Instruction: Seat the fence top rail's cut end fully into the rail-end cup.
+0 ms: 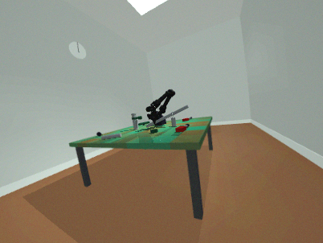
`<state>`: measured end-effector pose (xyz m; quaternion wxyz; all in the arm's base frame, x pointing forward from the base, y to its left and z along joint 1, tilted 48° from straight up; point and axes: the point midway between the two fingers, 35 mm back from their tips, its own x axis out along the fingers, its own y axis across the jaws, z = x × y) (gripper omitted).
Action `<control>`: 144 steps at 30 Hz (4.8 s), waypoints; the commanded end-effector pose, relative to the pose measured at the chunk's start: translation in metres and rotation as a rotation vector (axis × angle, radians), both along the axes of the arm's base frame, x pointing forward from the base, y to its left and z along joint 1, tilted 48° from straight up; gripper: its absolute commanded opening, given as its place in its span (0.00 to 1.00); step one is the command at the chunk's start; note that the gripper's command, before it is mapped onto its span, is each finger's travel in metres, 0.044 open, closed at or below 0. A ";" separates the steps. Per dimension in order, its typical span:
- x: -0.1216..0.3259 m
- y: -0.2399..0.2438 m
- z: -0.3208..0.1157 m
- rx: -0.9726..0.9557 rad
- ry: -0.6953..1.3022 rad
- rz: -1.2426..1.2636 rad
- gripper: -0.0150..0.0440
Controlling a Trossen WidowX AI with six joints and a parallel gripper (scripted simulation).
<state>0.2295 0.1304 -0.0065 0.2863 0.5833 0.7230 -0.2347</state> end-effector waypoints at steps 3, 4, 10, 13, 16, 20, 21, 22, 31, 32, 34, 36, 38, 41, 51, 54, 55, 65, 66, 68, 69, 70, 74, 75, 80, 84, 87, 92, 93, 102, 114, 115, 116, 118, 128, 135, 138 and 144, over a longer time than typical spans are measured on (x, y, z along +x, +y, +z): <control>0.013 -0.029 0.007 -0.114 -0.050 -0.007 0.25; 0.015 -0.035 0.009 -0.140 -0.056 -0.007 0.25; 0.020 -0.075 0.021 -0.295 -0.079 0.000 0.25; 0.020 -0.079 0.023 -0.312 -0.080 0.002 0.25; 0.020 -0.079 0.023 -0.312 -0.080 0.002 0.25; 0.019 -0.075 0.022 -0.294 -0.071 0.000 0.25; 0.018 -0.073 0.022 -0.289 -0.069 0.000 0.25; 0.018 -0.073 0.022 -0.289 -0.069 0.000 0.25; 0.019 -0.075 0.022 -0.289 -0.069 0.000 0.25; 0.019 -0.075 0.022 -0.289 -0.069 0.000 0.25; 0.019 -0.076 0.022 -0.289 -0.069 0.000 0.25; 0.020 -0.077 0.023 -0.289 -0.069 0.000 0.25; 0.021 -0.078 0.023 -0.289 -0.069 0.000 0.25; 0.022 -0.080 0.022 -0.289 -0.069 0.000 0.25; 0.025 -0.084 0.022 -0.289 -0.069 0.000 0.25; 0.025 -0.085 0.023 -0.289 -0.069 0.000 0.25; 0.025 -0.085 0.022 -0.289 -0.069 0.001 0.25; 0.024 -0.092 0.010 -0.283 -0.064 0.009 0.25; 0.024 -0.092 0.009 -0.282 -0.064 0.010 0.25; 0.024 -0.093 0.007 -0.281 -0.063 0.011 0.25; 0.024 -0.094 0.007 -0.281 -0.063 0.011 0.25; 0.024 -0.094 0.007 -0.281 -0.063 0.011 0.25; 0.024 -0.094 0.007 -0.281 -0.063 0.011 0.25; 0.024 -0.094 0.007 -0.281 -0.063 0.011 0.25; 0.024 -0.094 0.007 -0.281 -0.063 0.011 0.25; 0.024 -0.094 0.007 -0.281 -0.063 0.011 0.25; 0.024 -0.094 0.007 -0.281 -0.063 0.011 0.25; 0.024 -0.094 0.007 -0.281 -0.063 0.011 0.25; 0.024 -0.094 0.007 -0.281 -0.063 0.011 0.25; 0.024 -0.094 0.007 -0.281 -0.063 0.011 0.25; 0.023 -0.087 0.010 -0.256 -0.057 0.011 0.25; 0.023 -0.087 0.010 -0.256 -0.057 0.011 0.25; 0.023 -0.087 0.010 -0.256 -0.057 0.011 0.25; 0.023 -0.087 0.010 -0.256 -0.057 0.011 0.25; 0.023 -0.089 0.010 -0.261 -0.057 0.011 0.25; 0.023 -0.090 0.010 -0.264 -0.057 0.010 0.25; 0.023 -0.091 0.010 -0.265 -0.057 0.010 0.25; 0.023 -0.092 0.010 -0.267 -0.058 0.010 0.25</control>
